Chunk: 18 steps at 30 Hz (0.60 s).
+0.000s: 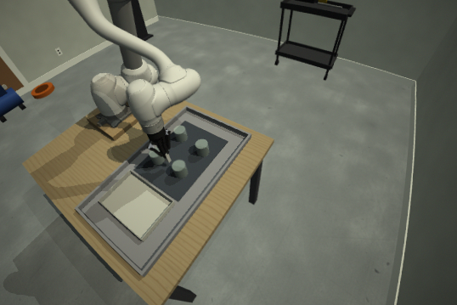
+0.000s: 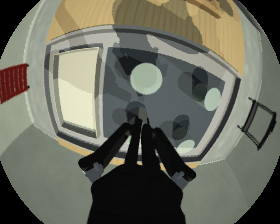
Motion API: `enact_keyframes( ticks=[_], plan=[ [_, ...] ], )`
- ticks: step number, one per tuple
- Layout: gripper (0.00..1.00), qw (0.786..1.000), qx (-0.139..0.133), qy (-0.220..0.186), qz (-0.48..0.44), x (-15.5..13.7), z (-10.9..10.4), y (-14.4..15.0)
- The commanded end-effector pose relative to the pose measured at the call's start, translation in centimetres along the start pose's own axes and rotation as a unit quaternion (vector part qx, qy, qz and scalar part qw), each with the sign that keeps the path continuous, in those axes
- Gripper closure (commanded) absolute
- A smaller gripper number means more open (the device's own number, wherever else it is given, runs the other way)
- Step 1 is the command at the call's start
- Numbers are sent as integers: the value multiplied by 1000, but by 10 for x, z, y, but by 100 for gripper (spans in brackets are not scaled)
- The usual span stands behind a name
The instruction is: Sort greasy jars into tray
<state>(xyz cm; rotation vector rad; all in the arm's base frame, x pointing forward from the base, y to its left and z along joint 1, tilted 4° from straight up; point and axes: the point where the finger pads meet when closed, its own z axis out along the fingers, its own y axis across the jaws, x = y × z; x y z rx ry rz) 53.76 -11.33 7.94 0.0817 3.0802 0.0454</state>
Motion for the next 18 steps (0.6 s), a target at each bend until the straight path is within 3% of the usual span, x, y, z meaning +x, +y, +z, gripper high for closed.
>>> enact_keyframes(
  ticks=[1, 18],
  plan=[
    [100, 1000, 0, 0, 0, 0, 0, 0],
    [100, 1000, 0, 0, 0, 0, 0, 0]
  ],
)
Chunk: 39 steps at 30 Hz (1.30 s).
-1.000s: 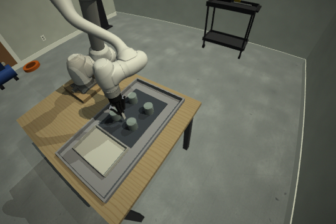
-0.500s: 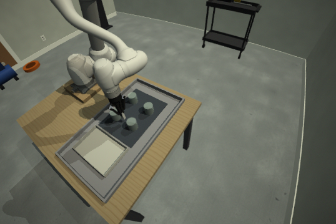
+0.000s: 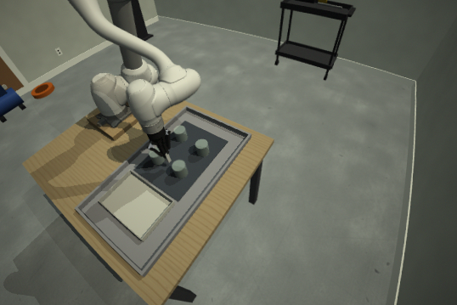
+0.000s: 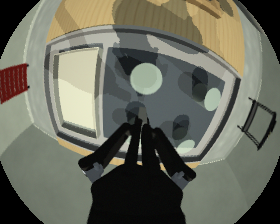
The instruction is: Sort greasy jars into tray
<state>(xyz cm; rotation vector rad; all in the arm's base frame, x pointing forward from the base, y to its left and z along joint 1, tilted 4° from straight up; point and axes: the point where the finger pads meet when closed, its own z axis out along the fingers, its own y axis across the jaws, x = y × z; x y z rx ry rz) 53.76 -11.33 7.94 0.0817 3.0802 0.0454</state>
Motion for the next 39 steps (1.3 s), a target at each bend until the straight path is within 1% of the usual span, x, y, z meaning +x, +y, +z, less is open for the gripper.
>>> enact_keyframes(
  ticks=[1, 5, 6, 8, 17, 18, 23, 25, 39],
  plan=[
    [100, 1000, 0, 0, 0, 0, 0, 0],
    [100, 1000, 0, 0, 0, 0, 0, 0],
    [100, 1000, 0, 0, 0, 0, -8, 0],
    [100, 1000, 0, 0, 0, 0, -8, 0],
    [100, 1000, 0, 0, 0, 0, -76, 0],
    [100, 1000, 0, 0, 0, 0, -76, 0],
    [100, 1000, 0, 0, 0, -6, -76, 40],
    [100, 1000, 0, 0, 0, -6, -76, 40],
    [100, 1000, 0, 0, 0, -23, -77, 152]
  ],
)
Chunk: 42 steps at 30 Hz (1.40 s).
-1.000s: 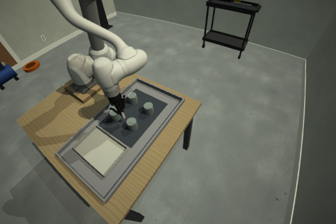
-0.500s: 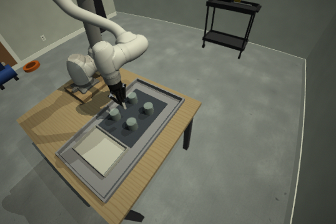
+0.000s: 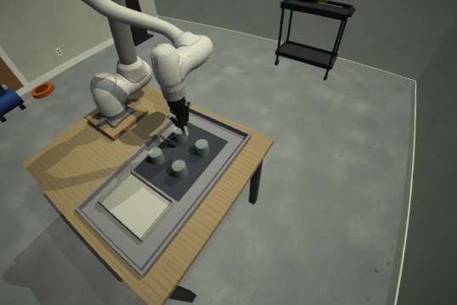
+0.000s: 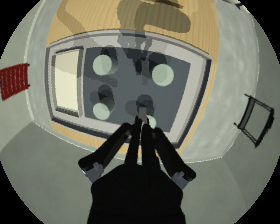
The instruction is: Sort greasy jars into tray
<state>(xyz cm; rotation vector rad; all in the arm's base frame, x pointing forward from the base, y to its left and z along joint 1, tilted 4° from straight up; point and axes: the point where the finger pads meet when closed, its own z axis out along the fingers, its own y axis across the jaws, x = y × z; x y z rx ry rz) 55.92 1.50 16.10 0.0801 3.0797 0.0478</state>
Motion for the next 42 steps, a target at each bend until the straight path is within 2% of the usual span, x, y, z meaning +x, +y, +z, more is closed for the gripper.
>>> enact_keyframes(
  ticks=[1, 3, 18, 42],
  plan=[
    [100, 1000, 1, 0, 0, -5, 0, 28],
    [100, 1000, 1, 0, 0, -5, 0, 28],
    [100, 1000, 1, 0, 0, -5, 72, 28],
    [100, 1000, 1, 0, 0, -7, 76, 28]
  ],
)
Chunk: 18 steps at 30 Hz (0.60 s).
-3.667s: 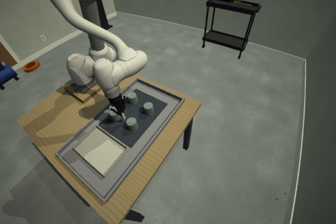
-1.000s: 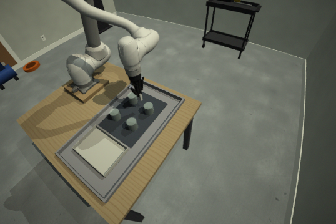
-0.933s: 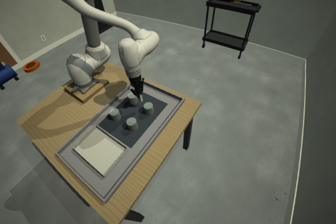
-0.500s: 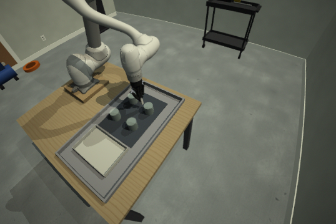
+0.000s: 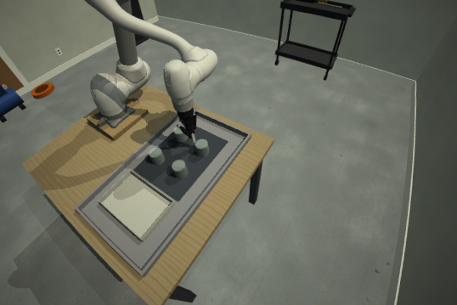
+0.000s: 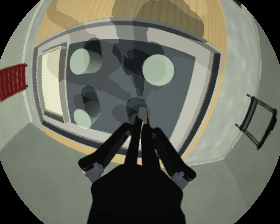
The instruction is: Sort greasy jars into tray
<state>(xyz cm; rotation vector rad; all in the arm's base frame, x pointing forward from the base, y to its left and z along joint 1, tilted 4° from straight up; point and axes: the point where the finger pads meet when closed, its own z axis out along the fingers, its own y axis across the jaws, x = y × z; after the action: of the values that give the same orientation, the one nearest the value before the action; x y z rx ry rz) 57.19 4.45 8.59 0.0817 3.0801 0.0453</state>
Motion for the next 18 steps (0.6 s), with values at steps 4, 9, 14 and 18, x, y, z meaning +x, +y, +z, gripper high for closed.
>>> enact_keyframes(
  ticks=[4, 9, 14, 18],
  plan=[
    [100, 1000, 0, 0, 0, -1, 0, 0],
    [100, 1000, 0, 0, 0, -1, 0, 0],
    [100, 1000, 0, 0, 0, -2, 0, 0],
    [100, 1000, 0, 0, 0, -2, 0, 0]
  ],
)
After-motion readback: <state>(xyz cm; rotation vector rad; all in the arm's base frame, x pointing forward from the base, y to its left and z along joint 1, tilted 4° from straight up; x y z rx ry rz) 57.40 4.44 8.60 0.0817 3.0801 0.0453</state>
